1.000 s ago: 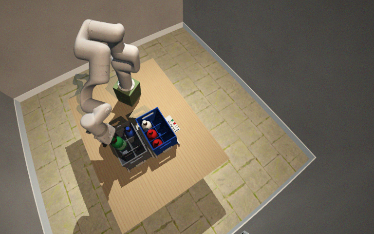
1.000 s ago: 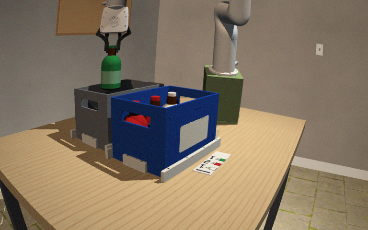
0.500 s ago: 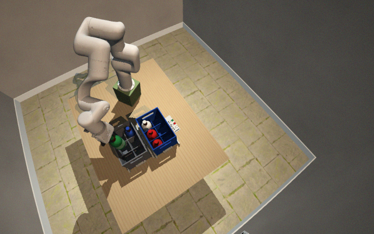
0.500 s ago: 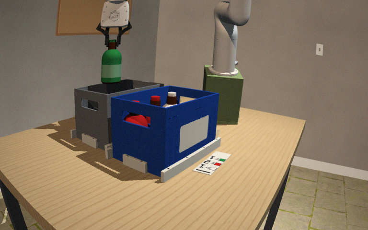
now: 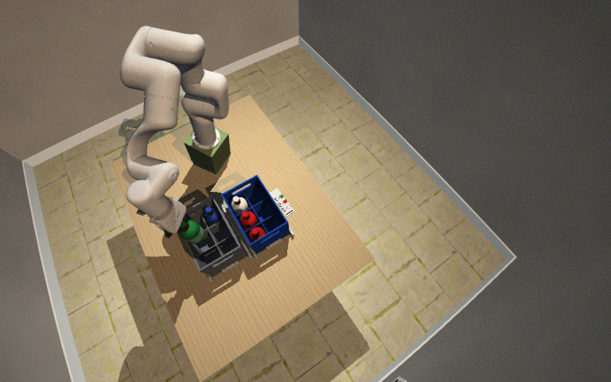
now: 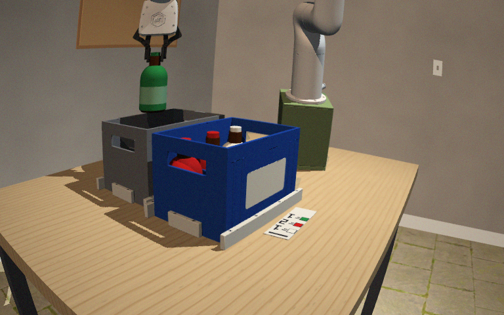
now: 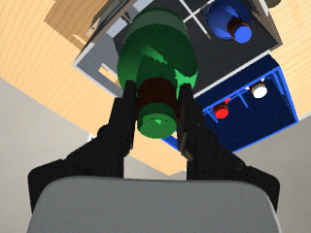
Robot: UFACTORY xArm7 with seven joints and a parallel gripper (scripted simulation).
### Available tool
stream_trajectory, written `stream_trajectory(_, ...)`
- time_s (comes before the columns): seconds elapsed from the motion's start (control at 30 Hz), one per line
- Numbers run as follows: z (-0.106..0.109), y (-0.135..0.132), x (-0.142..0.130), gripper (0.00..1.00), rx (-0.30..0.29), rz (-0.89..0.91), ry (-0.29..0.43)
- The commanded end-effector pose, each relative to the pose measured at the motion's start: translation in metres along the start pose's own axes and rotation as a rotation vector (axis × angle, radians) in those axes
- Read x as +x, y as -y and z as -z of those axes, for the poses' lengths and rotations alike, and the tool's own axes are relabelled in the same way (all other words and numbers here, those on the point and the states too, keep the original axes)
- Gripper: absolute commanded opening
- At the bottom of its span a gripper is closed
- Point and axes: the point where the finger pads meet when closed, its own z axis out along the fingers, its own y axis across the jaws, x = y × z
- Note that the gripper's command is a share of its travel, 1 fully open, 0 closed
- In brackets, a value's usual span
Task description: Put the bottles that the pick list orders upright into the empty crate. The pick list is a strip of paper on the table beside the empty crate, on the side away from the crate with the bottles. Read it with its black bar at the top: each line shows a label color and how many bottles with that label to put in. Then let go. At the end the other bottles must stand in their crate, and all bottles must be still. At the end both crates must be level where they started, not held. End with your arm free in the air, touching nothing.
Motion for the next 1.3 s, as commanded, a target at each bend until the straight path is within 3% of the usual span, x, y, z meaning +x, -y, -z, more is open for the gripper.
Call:
stream_trajectory(0.0,0.002,-0.004,-0.004,0.0,0.005,0.001,0.001)
stream_trajectory(1.27,0.002,-0.062,-0.04,0.0,0.005,0.001,0.001)
